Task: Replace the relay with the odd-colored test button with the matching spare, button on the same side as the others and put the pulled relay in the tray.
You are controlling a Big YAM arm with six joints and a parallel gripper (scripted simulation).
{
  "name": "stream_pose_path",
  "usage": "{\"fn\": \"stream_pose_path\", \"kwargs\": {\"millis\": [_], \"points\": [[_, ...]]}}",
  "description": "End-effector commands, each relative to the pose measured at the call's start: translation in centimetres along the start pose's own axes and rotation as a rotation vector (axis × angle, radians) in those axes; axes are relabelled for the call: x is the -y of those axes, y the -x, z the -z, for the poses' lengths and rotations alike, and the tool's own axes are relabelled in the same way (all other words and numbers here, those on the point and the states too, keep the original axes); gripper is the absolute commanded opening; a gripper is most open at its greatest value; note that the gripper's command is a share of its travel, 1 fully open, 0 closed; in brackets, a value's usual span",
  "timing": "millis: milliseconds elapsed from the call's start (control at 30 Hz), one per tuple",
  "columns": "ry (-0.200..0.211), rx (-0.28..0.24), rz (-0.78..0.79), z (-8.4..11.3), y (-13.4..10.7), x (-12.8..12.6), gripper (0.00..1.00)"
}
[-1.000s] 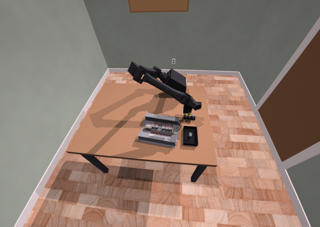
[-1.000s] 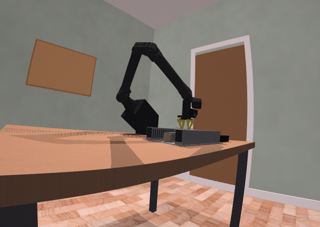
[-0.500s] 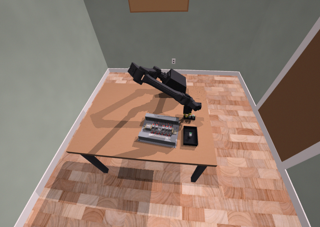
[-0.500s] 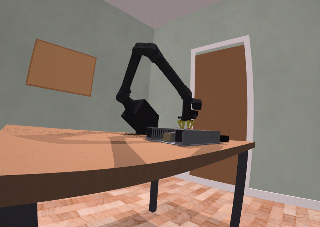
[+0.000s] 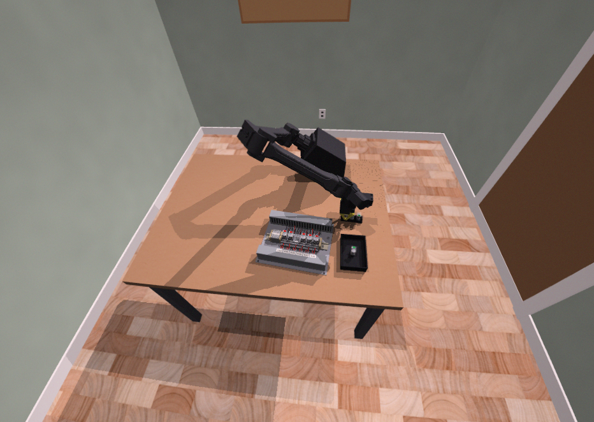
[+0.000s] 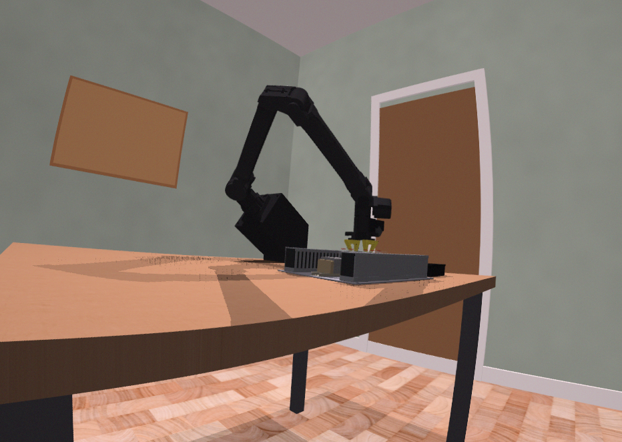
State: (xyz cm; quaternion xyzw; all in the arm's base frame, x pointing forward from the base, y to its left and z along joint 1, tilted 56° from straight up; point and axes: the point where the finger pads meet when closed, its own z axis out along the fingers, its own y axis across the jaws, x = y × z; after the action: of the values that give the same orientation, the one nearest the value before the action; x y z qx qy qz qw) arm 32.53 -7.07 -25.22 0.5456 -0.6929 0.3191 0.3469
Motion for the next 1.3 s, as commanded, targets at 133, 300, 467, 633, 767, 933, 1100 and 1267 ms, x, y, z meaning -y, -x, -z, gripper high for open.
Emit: {"fn": "stream_pose_path", "kwargs": {"millis": [133,300,467,633,767,933,1100,1267], "points": [[0.016,0.000,0.003,-1.30,-0.04,-0.12,0.59],[0.017,-0.001,0.005,-1.58,-0.07,-0.19,0.59],[0.018,-0.002,0.006,-1.69,-0.10,-0.28,0.59],[0.018,-0.001,0.005,-1.67,-0.06,-0.17,0.59],[0.017,0.000,0.003,-1.64,-0.02,-0.04,0.59],[0.017,0.000,0.001,-1.62,0.01,0.04,0.59],[0.016,0.000,0.000,-1.61,0.02,0.08,0.59],[0.016,0.000,0.000,-1.61,0.03,0.09,0.59]]}}
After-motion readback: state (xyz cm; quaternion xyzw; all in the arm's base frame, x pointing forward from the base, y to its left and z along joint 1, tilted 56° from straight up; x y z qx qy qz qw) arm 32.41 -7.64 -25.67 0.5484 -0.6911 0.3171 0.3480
